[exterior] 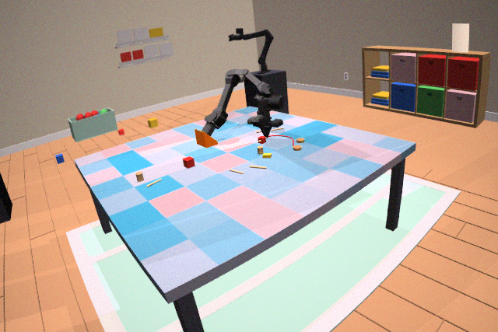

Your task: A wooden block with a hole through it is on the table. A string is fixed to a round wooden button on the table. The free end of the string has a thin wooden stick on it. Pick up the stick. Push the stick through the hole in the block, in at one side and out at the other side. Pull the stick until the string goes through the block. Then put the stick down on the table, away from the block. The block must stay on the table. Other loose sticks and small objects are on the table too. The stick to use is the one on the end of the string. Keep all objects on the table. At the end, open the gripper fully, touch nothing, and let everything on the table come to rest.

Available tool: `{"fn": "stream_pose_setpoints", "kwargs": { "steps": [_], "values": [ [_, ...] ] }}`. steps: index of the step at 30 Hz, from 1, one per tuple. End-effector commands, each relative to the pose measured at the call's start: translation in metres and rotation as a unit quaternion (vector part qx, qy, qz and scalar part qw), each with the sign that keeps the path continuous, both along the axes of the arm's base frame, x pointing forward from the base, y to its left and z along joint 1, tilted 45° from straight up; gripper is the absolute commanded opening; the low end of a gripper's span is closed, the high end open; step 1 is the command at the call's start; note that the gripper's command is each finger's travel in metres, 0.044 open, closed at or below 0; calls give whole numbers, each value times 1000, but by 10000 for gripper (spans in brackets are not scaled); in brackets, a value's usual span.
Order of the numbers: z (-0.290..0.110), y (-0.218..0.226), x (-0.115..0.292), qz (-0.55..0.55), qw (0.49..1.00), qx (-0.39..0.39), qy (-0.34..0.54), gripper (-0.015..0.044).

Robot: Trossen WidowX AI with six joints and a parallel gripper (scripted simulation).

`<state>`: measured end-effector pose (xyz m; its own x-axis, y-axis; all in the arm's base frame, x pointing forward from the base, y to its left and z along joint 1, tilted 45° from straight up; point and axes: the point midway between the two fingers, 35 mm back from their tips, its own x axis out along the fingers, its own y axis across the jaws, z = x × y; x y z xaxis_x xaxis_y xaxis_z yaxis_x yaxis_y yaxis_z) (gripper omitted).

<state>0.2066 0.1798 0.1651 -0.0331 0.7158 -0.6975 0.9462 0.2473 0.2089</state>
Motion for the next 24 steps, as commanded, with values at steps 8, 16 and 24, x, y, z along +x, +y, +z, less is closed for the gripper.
{"fn": "stream_pose_setpoints", "kwargs": {
  "steps": [8,16,24],
  "values": [
    [-11,-9,4,1,1000,1,2,0],
    [-6,-9,4,0,1000,-1,0,123],
    [47,-64,6,0,1000,-3,2,123]
  ]
}}
